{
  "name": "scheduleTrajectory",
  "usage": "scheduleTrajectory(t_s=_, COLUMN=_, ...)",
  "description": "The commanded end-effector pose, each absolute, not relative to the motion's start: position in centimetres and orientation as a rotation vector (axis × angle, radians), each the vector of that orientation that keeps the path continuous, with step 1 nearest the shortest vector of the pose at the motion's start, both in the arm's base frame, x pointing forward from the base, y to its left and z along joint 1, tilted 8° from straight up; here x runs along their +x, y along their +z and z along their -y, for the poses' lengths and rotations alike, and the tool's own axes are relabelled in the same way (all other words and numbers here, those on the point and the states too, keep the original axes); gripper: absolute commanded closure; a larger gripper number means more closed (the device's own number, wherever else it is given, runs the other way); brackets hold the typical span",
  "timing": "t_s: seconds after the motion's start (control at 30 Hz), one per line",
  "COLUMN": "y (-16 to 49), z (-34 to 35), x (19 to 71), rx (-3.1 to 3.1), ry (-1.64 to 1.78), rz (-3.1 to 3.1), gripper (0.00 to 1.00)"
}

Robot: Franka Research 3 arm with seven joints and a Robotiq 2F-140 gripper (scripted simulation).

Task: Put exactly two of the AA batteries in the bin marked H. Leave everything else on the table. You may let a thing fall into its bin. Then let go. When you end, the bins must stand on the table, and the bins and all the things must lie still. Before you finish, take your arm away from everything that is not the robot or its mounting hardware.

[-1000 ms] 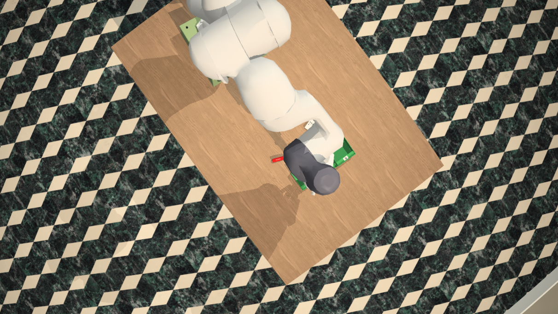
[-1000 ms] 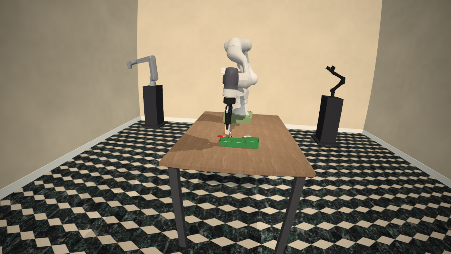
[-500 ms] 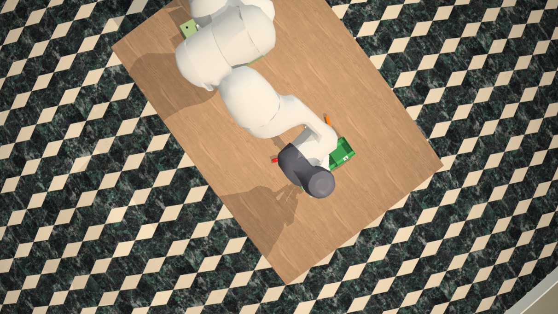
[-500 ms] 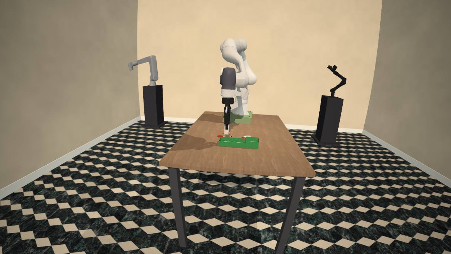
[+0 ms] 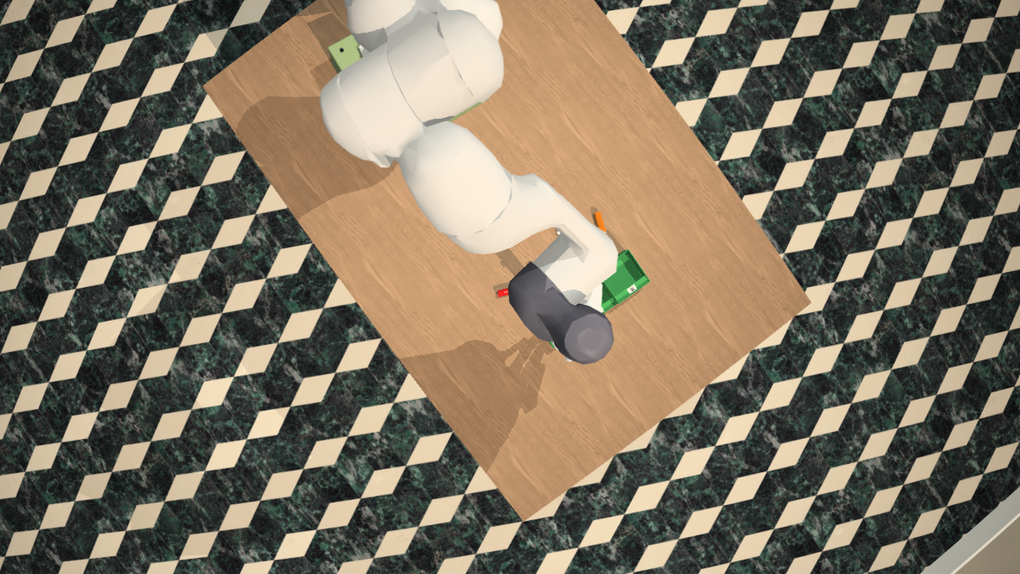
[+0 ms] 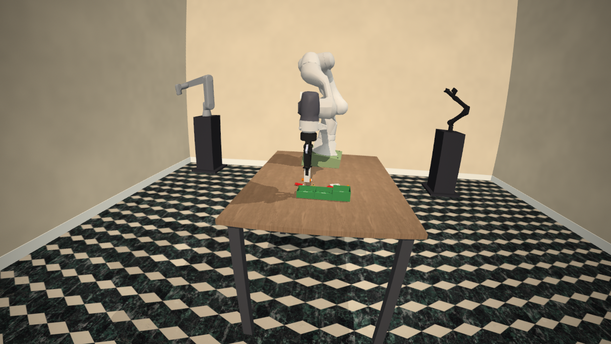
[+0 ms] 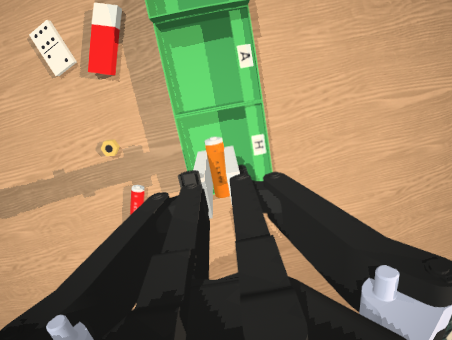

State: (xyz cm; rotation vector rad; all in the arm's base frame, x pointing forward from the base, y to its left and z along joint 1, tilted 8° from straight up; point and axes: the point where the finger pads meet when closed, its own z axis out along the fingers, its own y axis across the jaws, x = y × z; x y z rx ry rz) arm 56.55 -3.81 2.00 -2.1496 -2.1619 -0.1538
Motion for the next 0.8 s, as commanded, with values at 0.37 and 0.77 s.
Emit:
scheduleTrajectory(t_s=0.37, y=-0.2, z=3.4, x=56.6, rx=-2.141, ry=-0.15, rz=2.169, gripper=0.95)
scheduleTrajectory(t_s=0.77, y=-2.2, z=3.2, x=56.6, rx=-2.141, ry=-0.15, rz=2.169, gripper=0.95)
